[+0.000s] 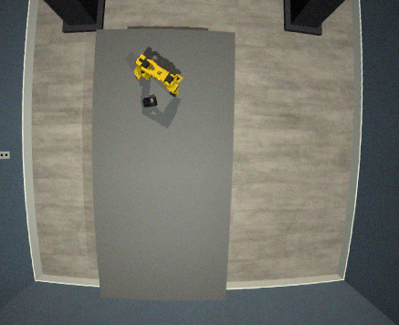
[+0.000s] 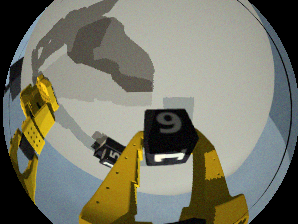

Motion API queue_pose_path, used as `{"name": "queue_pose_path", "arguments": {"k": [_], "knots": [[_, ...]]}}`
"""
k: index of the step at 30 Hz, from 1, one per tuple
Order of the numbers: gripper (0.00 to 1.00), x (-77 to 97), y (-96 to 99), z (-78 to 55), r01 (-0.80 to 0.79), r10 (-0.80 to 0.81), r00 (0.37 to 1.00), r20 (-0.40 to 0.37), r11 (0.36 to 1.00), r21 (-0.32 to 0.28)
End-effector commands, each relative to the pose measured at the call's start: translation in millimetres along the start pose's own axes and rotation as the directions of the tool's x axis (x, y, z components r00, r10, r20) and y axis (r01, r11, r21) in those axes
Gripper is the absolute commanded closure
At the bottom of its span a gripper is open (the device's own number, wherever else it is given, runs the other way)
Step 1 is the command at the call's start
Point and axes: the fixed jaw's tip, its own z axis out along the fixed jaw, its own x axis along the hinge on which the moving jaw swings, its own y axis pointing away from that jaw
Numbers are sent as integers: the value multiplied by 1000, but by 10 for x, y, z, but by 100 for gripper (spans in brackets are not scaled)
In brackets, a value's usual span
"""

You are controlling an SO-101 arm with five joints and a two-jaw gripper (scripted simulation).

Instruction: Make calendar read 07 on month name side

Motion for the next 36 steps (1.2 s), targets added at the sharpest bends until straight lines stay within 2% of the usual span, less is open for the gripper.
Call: {"name": "queue_pose_path", "arguments": {"k": [1, 15, 26, 36], "knots": [[100, -15, -64, -141, 31, -32, 1000, -1, 997, 76], [100, -3, -63, -141, 31, -31, 1000, -1, 997, 76], [100, 143, -42, -141, -36, 36, 999, 1, 996, 76], [100, 563, 80, -138, -238, 238, 971, 6, 968, 74]]}}
